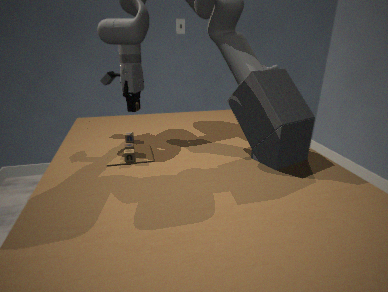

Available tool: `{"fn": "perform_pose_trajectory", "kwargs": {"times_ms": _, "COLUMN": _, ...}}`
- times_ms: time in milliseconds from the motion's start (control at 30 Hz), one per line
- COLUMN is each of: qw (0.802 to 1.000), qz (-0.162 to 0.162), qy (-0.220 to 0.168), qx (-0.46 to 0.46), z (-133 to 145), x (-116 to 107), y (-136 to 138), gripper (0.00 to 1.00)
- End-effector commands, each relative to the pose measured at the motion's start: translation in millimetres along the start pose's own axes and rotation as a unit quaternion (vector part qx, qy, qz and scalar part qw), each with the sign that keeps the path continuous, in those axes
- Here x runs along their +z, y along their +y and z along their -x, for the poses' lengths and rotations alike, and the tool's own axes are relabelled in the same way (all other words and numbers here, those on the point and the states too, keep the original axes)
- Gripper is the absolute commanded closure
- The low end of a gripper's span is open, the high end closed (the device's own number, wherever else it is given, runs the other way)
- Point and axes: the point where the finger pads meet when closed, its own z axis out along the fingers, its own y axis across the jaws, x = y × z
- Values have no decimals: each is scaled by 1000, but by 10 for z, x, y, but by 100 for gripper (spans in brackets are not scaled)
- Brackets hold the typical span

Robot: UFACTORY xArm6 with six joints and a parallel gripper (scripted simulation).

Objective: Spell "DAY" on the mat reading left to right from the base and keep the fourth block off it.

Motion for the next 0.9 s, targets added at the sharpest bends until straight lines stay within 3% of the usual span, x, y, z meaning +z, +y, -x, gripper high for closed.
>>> {"fn": "perform_pose_trajectory", "kwargs": {"times_ms": 0, "qw": 998, "qz": -2, "qy": -6, "qx": -69, "z": 2, "x": -7, "y": -95, "gripper": 73}}
{"fn": "perform_pose_trajectory", "kwargs": {"times_ms": 500, "qw": 978, "qz": -3, "qy": -6, "qx": -209, "z": 33, "x": -9, "y": -290, "gripper": 73}}
{"fn": "perform_pose_trajectory", "kwargs": {"times_ms": 867, "qw": 939, "qz": -4, "qy": -6, "qx": -343, "z": 75, "x": -13, "y": -481, "gripper": 73}}
